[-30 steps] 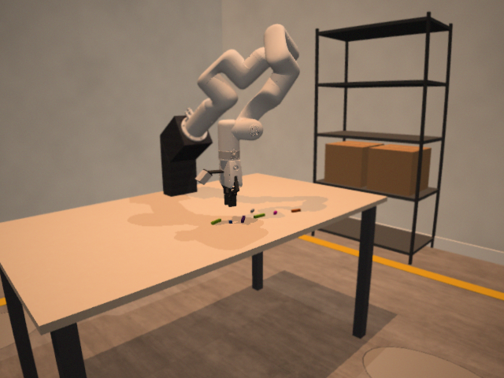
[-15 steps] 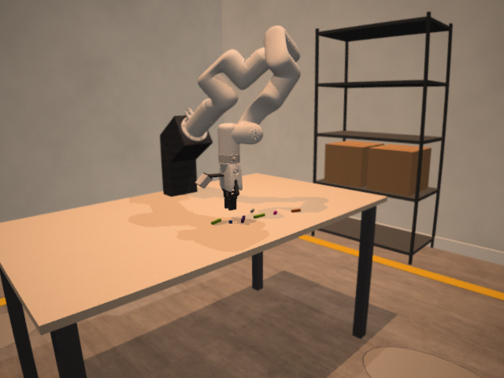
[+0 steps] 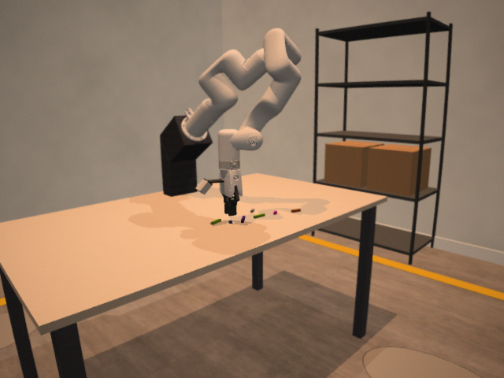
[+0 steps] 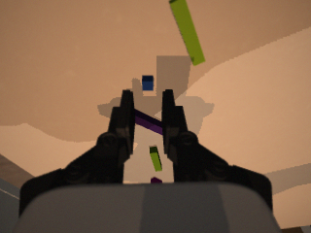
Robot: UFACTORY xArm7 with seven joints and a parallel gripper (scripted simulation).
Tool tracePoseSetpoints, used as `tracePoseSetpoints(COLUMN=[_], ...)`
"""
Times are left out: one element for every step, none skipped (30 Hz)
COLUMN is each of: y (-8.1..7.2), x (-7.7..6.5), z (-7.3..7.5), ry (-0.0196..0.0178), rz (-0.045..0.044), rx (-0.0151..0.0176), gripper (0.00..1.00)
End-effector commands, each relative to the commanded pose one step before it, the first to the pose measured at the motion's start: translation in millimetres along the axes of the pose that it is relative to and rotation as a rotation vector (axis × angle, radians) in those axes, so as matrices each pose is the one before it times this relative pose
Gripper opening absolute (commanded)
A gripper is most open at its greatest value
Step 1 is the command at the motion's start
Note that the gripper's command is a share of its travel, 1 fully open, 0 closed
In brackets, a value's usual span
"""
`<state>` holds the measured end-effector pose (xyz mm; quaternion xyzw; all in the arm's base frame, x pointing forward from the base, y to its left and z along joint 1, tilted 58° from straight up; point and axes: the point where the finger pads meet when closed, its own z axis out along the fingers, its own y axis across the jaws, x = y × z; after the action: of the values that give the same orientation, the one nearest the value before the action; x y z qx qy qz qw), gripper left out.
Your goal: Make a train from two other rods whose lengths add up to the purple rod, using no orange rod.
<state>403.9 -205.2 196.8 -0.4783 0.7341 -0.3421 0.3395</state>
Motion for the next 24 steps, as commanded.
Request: tracePoseSetpoints(y=[-0.25,0.00,0.00,0.00,0.00,0.00,0.00,0.00,0.00,0.00,0.00,0.00,0.00,0.00,0.00,0.00,0.00,0.00,0.00,0.00,0.00,0.00,0.00,0.00], x=[1.00,0.01,0.02,0.03,0.02,0.01,0.00,0.00,0.00,0.02,0.02,0.01,0.01,0.01,0.00,0.00,0.00,0.00,0.00,0.00,0.00,0.00,0.00,0.00], z=[5.92,1.28,1.20,1.12,1.05,0.98,0.90,0.00,0.00,0.81,0.73,0.65,0.58,0.50,0.43,0.35,0.29,0.22,0.17,0.12,0.07,0.04,0.01,0.00], ry=[0.00227,-0.00003,0.00000,0.00003,0.00000,-0.00002,-0.00003,0.00000,0.00000,0.00002,0.00002,0.00001,0.00000,0.00000,-0.00001,-0.00001,-0.00001,-0.00001,-0.00001,0.00000,0.00000,0.00000,0.00000,0.00000], rz=[-0.00003,0.00003,0.00000,-0.00002,0.00000,0.00002,0.00003,0.00000,0.00000,-0.00002,-0.00002,-0.00001,0.00000,0.00000,0.00001,0.00001,0.00001,0.00001,0.00001,0.00000,0.00000,0.00000,0.00000,0.00000], rx=[0.00164,0.00002,0.00000,-0.00002,0.00000,0.00001,0.00003,0.00000,0.00000,-0.00002,-0.00002,-0.00001,0.00000,0.00000,0.00001,0.00001,0.00001,0.00001,0.00001,0.00000,0.00000,0.00000,0.00000,0.00000], gripper=[0.24,0.24,0.24,0.24,0.24,0.24,0.24,0.24,0.24,0.24,0.24,0.24,0.24,0.24,0.24,0.24,0.24,0.24,0.24,0.24,0.24,0.24,0.24,0.24])
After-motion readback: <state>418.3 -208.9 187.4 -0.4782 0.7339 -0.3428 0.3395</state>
